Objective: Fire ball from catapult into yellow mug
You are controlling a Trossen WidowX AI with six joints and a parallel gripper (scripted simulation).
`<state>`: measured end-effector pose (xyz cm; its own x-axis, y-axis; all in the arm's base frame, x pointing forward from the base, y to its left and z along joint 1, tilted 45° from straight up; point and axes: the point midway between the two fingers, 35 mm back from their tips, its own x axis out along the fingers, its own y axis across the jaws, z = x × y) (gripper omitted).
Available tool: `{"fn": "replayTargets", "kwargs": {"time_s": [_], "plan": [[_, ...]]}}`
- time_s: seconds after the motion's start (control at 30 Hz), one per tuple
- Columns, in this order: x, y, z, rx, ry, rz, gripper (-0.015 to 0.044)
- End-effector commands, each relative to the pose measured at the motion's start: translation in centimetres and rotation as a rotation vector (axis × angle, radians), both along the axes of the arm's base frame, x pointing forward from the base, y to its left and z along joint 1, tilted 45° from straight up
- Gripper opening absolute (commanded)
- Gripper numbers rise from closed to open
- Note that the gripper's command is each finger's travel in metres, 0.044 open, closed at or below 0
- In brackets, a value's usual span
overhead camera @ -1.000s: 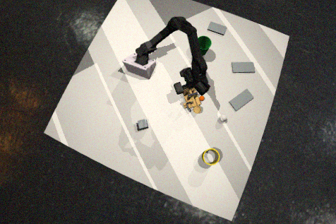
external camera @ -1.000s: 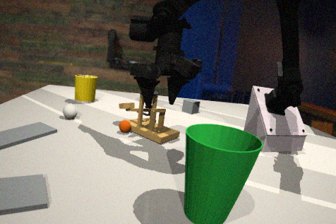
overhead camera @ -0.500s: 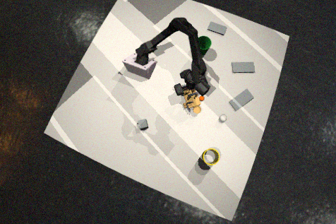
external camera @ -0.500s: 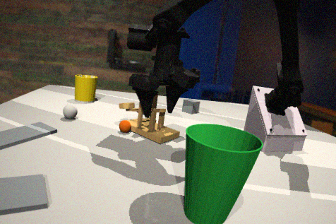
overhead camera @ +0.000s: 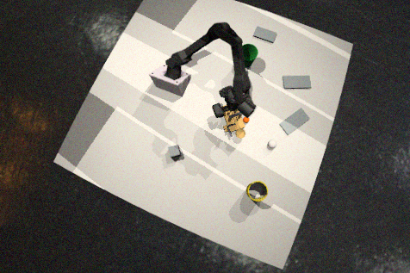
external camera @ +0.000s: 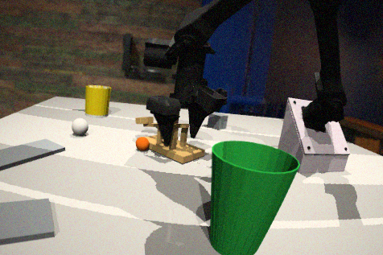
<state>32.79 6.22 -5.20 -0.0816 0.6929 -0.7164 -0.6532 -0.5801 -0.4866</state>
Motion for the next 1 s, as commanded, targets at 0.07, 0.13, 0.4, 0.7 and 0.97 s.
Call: {"fn": "replayTargets", "kwargs": {"time_s": [0.07,0.13,0.4,0.7,0.97], "plan": [[0.0,0.0,-0.1,0.0,0.001,0.0,0.0387],[0.0,0.0,-0.1,0.0,0.001,0.0,0.0335],[0.0,0.0,-0.1,0.0,0.001,0.0,0.0164],[0.3,-2.7,2.6,-0.004,0.004,-0.001,0.0026],[0.5,-4.4,2.6,-0.014,0.059,-0.059,0.0]]}}
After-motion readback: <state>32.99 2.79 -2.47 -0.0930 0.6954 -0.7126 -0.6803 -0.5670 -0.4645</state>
